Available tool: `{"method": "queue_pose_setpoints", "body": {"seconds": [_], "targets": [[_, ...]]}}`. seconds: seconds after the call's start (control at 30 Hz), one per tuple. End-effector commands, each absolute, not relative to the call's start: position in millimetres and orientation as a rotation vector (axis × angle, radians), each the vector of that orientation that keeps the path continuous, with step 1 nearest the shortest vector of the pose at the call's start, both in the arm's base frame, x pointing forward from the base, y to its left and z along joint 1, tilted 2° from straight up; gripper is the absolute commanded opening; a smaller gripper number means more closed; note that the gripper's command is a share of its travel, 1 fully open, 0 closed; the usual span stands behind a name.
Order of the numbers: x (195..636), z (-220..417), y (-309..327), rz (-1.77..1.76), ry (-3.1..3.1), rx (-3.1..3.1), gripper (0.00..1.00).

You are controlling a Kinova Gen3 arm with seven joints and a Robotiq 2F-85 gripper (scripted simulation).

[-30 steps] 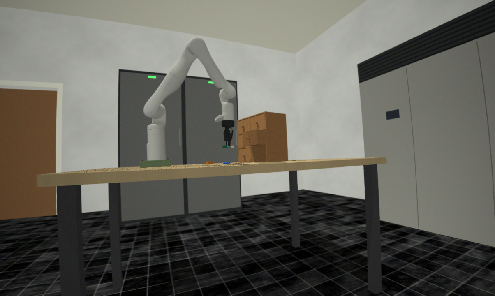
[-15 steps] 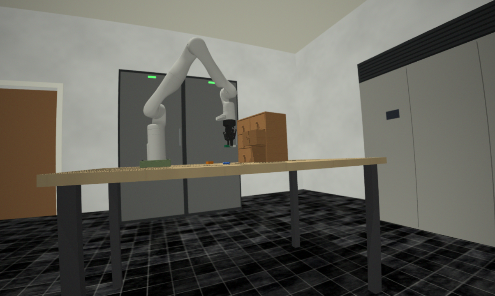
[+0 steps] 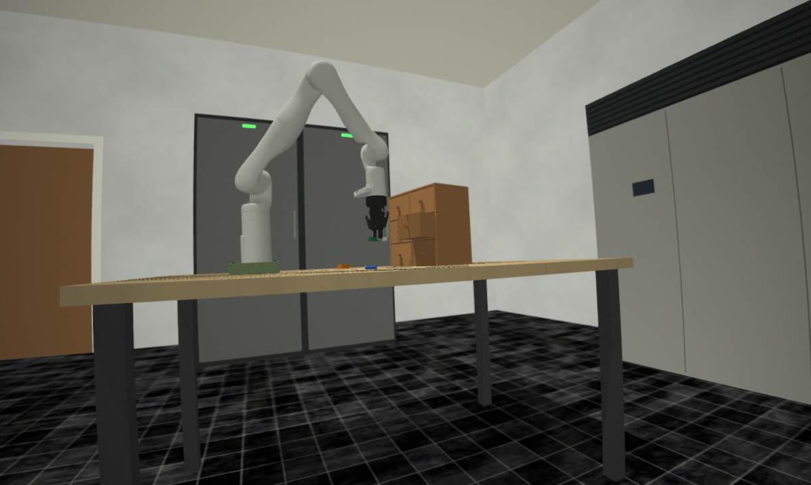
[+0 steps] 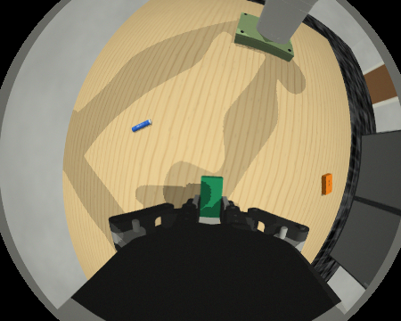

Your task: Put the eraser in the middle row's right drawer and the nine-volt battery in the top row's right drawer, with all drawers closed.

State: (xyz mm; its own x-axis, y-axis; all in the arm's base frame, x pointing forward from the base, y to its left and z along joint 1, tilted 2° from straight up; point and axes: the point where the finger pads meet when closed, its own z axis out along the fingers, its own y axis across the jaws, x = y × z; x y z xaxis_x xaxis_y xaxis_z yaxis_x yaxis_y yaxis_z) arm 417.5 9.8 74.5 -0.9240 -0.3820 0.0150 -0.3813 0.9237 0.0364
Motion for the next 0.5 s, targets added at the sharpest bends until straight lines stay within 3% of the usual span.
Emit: {"method": "queue_pose_setpoints", "body": {"seconds": [0.0, 0.47], "targets": [[417.9, 75.1, 9.7, -0.05, -3.061, 0.607, 0.19], [418.3, 88.7, 9.2, -0.051, -3.06, 0.609, 0.19]]}}
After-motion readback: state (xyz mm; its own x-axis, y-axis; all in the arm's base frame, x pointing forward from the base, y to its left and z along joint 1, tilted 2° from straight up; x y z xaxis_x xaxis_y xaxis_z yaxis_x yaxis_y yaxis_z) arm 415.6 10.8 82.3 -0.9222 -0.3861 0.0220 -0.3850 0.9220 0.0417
